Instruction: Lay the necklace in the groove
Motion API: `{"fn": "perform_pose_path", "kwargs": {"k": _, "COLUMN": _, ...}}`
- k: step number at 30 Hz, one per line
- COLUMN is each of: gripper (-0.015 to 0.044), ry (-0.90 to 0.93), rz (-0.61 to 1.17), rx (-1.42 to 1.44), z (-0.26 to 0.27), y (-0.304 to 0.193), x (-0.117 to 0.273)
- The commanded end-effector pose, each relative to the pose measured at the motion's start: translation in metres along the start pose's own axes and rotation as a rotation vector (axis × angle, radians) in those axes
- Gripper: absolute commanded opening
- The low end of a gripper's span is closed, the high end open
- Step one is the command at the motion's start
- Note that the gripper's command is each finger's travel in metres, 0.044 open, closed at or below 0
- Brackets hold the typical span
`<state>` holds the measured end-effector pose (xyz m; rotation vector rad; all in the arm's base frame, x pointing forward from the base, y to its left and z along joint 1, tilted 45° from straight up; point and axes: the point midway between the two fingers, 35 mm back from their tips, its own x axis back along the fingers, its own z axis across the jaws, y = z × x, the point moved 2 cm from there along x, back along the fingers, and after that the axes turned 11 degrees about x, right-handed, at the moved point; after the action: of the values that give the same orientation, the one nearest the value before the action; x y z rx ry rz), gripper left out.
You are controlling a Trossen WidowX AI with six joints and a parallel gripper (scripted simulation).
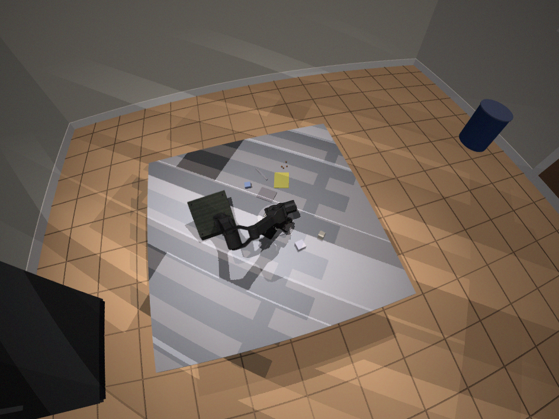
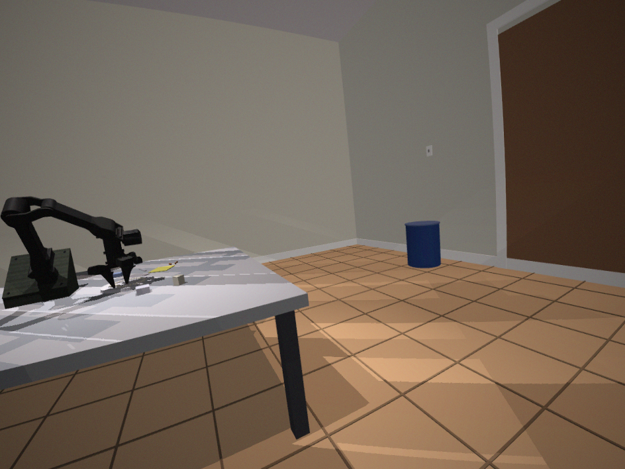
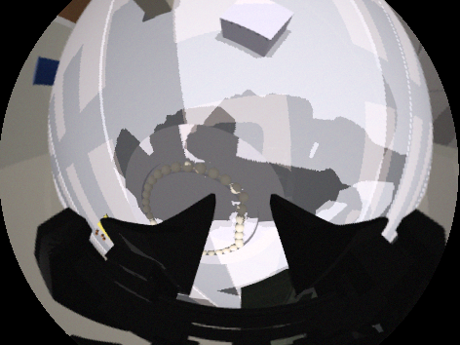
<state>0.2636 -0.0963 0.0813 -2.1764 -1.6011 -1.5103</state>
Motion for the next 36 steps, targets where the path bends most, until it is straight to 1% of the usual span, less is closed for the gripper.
{"fn": "perform_pose_path", "kwargs": {"k": 1, "gripper": 0.0341, "ry": 0.000, "rz": 0.000, "rx": 0.000, "z": 0.000, "y": 0.000, "x": 0.001}}
{"fn": "perform_pose_path", "kwargs": {"k": 5, "gripper": 0.0440, "ry": -0.001, "rz": 0.001, "rx": 0.005, "z": 0.000, "y": 0.000, "x": 0.001}}
{"fn": "perform_pose_path", "kwargs": {"k": 24, "gripper": 0.0440, "ry": -0.001, "rz": -0.005, "rx": 0.002, "z": 0.000, "y": -0.001, "x": 0.005}}
{"fn": "perform_pose_path", "kwargs": {"k": 26, "gripper": 0.0387, "ry": 0.000, "rz": -0.004, "rx": -0.010, "z": 0.001, "y": -0.002, "x": 0.009}}
{"fn": "perform_pose_path", "kwargs": {"k": 31, "gripper": 0.0256, "ry": 0.001, "rz": -0.003, "rx": -0.091, "z": 0.003, "y": -0.012, "x": 0.036}}
{"fn": "perform_pose_path", "kwargs": {"k": 36, "gripper": 0.0125, "ry": 0.000, "rz": -0.003, "rx": -0.094, "z": 0.004, "y": -0.012, "x": 0.035}}
